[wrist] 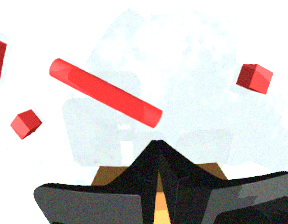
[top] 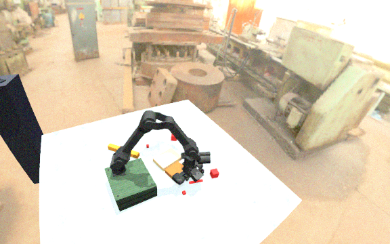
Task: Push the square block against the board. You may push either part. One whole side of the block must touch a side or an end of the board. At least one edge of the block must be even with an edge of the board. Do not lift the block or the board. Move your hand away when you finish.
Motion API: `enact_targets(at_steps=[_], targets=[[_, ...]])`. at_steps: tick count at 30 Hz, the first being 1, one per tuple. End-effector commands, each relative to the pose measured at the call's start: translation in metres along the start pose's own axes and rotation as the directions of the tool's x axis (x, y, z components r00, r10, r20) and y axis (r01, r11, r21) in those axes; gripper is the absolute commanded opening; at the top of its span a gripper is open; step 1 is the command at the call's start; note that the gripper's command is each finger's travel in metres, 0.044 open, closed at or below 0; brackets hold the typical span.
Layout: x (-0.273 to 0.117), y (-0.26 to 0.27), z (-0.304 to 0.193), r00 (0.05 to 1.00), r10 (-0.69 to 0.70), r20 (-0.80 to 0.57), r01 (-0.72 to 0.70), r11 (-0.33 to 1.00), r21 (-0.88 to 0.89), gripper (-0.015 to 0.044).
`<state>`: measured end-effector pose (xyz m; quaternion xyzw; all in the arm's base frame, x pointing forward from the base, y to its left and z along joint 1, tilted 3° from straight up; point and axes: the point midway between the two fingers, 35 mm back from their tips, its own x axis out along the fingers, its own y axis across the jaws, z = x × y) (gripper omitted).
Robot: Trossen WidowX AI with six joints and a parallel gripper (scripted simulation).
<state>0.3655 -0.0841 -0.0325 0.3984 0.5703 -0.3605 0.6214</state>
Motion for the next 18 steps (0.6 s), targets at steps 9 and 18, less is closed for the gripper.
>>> enact_targets(at_steps=[9, 18], targets=[[0.002, 0.001, -0.021, 1.000, -0.002, -0.005, 0.002, 1.000, 0.003, 0.0000], [0.002, 0.001, -0.036, 1.000, -0.002, -0.007, 0.002, 1.000, 0.003, 0.0000]])
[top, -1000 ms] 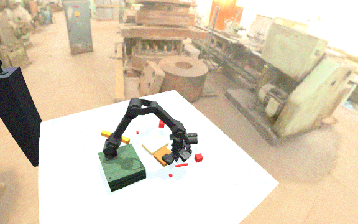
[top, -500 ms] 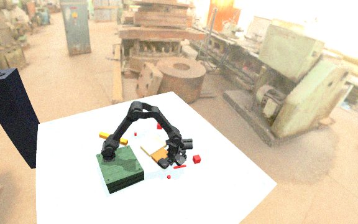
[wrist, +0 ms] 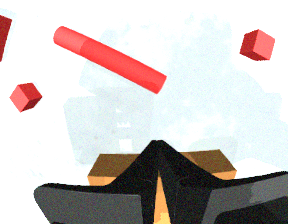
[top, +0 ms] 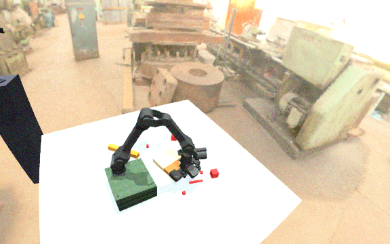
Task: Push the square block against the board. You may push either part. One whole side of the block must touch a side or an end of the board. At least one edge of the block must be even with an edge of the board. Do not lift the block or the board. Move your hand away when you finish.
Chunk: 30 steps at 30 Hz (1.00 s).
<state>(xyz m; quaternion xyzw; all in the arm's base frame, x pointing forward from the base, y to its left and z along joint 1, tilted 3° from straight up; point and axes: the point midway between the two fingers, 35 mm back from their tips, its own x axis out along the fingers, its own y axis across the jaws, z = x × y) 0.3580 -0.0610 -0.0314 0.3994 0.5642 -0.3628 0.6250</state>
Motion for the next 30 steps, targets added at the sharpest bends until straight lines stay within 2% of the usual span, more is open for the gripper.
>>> enact_targets(at_steps=[1, 30], targets=[[0.003, -0.002, -0.013, 1.000, -0.008, -0.020, 0.008, 1.000, -0.003, 0.0000], [0.003, 0.001, 0.030, 1.000, -0.008, -0.016, 0.008, 1.000, -0.003, 0.0000]])
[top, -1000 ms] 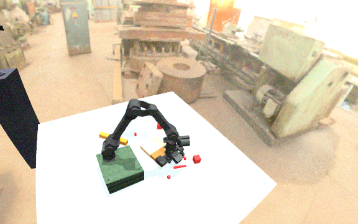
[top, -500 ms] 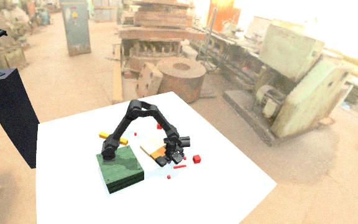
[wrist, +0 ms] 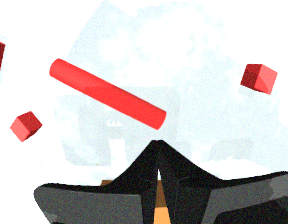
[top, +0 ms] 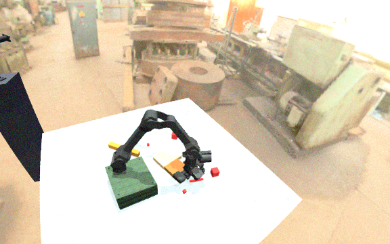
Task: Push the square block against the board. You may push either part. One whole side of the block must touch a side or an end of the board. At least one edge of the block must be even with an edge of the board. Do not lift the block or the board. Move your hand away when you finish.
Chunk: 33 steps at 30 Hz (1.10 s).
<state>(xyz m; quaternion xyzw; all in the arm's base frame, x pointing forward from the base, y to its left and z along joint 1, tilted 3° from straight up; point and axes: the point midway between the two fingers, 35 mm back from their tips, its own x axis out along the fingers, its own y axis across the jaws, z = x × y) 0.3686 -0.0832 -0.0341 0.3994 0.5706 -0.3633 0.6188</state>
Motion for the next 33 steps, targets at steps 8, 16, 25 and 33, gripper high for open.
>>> enact_targets(at_steps=[8, 16, 25, 33], targets=[[-0.001, 0.000, 0.019, 1.000, 0.003, 0.000, -0.003, 1.000, -0.004, 0.0000], [-0.056, 0.000, 0.015, 1.000, 0.003, 0.000, -0.003, 1.000, -0.004, 0.0000], [-0.054, 0.013, 0.006, 1.000, 0.014, 0.010, -0.012, 0.988, -0.155, 0.0000], [-0.055, 0.031, -0.016, 1.000, 0.013, 0.005, -0.010, 0.907, -0.421, 0.0000]])
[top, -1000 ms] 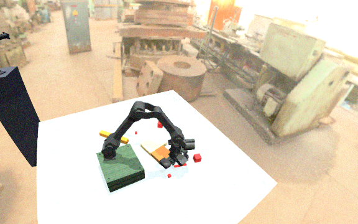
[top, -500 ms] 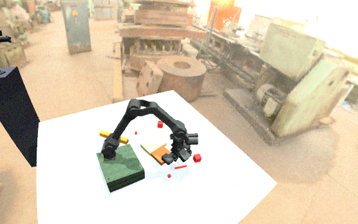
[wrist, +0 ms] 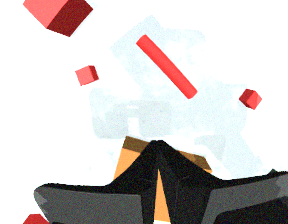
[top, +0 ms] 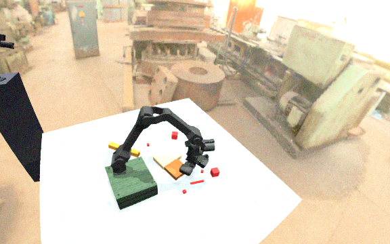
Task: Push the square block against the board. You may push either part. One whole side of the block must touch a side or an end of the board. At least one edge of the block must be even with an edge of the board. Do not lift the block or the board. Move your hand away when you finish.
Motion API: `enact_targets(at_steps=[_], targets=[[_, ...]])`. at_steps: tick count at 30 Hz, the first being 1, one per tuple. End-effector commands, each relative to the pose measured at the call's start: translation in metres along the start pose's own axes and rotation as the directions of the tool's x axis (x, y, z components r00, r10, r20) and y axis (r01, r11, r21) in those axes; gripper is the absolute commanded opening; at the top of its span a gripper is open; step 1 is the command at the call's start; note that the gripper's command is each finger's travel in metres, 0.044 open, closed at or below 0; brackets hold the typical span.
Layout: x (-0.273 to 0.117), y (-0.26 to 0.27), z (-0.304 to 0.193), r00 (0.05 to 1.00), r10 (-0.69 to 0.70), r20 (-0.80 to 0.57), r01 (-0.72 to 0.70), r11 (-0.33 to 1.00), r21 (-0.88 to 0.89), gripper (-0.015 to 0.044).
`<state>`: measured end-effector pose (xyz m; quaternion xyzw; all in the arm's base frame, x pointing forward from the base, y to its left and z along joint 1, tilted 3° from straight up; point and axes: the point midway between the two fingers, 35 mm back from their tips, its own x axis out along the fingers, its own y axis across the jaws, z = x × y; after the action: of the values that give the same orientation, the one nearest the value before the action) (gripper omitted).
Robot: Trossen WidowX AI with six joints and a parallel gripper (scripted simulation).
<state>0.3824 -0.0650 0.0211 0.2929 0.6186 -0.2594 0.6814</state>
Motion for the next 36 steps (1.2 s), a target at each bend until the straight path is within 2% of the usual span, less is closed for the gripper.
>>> enact_targets(at_steps=[1, 10, 20, 26, 30, 36], targets=[[-0.001, 0.011, -0.007, 1.000, -0.002, 0.000, 0.002, 0.991, -0.132, 0.0000], [-0.001, 0.037, -0.026, 1.000, -0.001, -0.006, -0.002, 0.902, -0.432, 0.0000], [-0.002, 0.064, -0.050, 1.000, 0.000, -0.012, -0.008, 0.700, -0.714, 0.0000], [-0.003, 0.079, -0.065, 1.000, 0.000, -0.015, -0.013, 0.542, -0.840, 0.0000], [-0.003, 0.079, -0.065, 1.000, 0.000, -0.015, -0.013, 0.542, -0.840, 0.0000], [0.052, 0.080, -0.067, 1.000, 0.000, -0.015, -0.013, 0.522, -0.853, 0.0000]])
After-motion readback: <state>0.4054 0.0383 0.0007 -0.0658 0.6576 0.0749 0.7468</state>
